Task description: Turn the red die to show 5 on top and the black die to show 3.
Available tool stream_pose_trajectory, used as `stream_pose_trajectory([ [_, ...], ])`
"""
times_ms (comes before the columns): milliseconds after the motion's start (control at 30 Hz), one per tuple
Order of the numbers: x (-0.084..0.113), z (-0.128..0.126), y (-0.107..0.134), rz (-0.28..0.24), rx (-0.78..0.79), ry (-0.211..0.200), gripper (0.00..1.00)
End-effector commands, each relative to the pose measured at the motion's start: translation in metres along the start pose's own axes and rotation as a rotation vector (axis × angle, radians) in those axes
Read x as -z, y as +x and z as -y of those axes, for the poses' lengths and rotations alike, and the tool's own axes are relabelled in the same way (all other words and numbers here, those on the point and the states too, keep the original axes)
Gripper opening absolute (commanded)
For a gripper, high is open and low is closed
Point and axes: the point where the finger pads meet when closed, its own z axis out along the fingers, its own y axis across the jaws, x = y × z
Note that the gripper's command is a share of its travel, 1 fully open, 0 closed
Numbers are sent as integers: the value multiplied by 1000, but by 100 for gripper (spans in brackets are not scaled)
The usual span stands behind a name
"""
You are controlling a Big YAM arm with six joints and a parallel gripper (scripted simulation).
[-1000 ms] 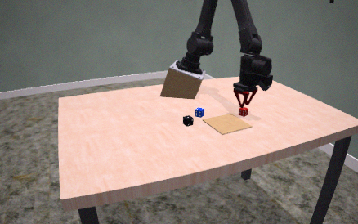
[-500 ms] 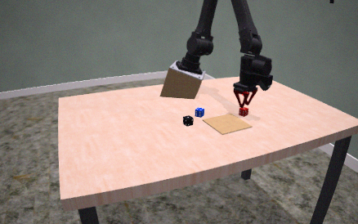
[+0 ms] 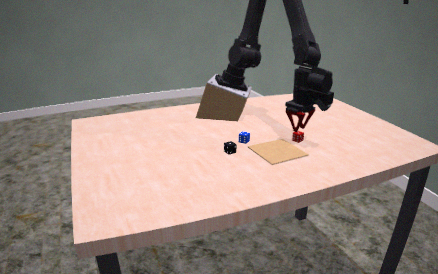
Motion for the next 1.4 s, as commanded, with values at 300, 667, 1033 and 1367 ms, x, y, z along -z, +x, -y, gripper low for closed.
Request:
stream_pose_trajectory([
  [300,0,-3,-7,18,8,3,44],
  [667,2,-4,-8,26,10,5,44],
  [1033,2,-4,-7,26,9,5,44],
  [1367,2,-4,-7,26,9,5,44],
])
